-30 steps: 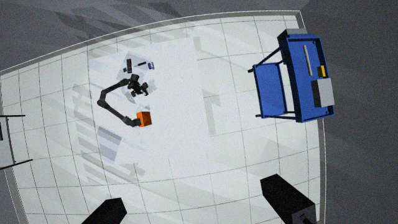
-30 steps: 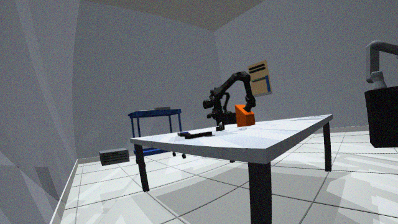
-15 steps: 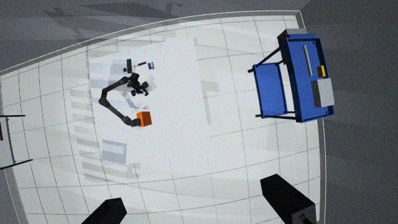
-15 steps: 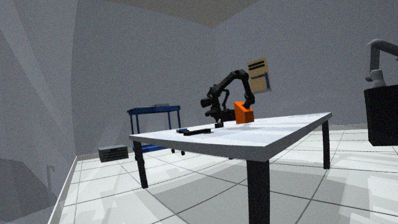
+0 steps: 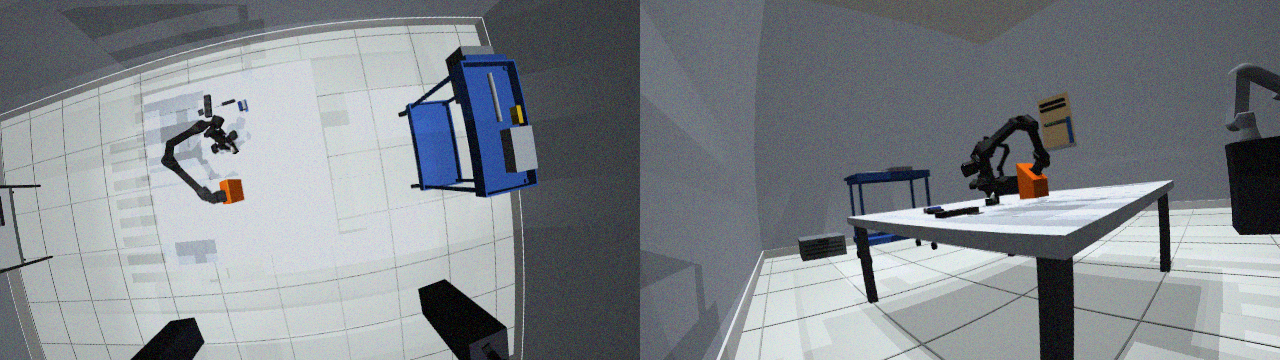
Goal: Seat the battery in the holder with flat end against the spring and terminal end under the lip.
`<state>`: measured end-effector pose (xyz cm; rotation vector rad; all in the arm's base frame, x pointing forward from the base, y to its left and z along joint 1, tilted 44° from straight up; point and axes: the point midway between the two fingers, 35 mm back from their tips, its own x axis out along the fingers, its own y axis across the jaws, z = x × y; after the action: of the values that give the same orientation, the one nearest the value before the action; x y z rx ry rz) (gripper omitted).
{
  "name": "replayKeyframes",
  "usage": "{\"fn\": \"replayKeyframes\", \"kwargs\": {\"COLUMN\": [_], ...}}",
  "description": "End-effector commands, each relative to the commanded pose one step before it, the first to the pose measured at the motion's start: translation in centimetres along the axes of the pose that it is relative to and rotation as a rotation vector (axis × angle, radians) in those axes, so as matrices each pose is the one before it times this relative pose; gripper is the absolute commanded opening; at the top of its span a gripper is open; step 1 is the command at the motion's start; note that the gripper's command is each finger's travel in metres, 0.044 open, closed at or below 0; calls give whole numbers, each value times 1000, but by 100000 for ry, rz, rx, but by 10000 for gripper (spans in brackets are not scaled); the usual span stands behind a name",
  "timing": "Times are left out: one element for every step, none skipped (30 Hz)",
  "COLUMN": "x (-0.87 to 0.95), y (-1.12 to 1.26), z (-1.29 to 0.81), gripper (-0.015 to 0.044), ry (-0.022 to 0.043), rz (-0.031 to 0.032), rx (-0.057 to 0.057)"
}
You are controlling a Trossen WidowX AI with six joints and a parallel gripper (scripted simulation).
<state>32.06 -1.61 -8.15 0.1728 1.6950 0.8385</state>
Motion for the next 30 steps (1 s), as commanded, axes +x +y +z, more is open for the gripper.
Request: {"fn": "replayKeyframes", "kwargs": {"x": [193, 28, 28, 27, 27, 22, 13, 4, -3, -10, -16, -19, -20, -20, -23, -23, -23, -30, -30, -30, -29, -29, -29, -29, -29, -29, -28, -29, -29, -28], "y": [3, 9, 9, 9, 10, 8, 5, 2, 0, -1, -1, -1, -1, 0, -1, -1, 0, 0, 0, 1, 0, 0, 0, 0, 0, 0, 0, 0, 0, 0], "z": [163, 37, 37, 37, 37, 30, 18, 6, 13, 40, 66, 77, 81, 81, 82, 82, 82, 81, 82, 82, 68, 69, 69, 61, 62, 62, 56, 57, 56, 52], "gripper": [84, 84, 84, 84, 84, 84, 84, 84, 84, 84, 84, 84, 84, 84, 84, 84, 84, 84, 84, 84, 84, 84, 84, 84, 84, 84, 84, 84, 84, 84], "ry": [3082, 690, 690, 691, 690, 560, 336, 112, -5, -14, -22, -26, -27, -27, -78, -78, -78, -60, -61, -61, -13, -13, -13, 16, 16, 16, 34, 34, 34, 45], "rz": [-55, 31, 30, 29, 28, 22, 13, 4, 0, 0, 0, 1, 1, 1, -1, -1, 0, -20, -20, -20, -23, -23, -23, -23, -23, -23, -18, -18, -18, -16], "rx": [121, -42, -43, -44, -45, -37, -23, -8, 0, 0, 0, 0, 0, 0, -2, -2, -2, -5, -5, -5, -5, -5, -5, -1, -1, -1, 5, 5, 5, 1]}}
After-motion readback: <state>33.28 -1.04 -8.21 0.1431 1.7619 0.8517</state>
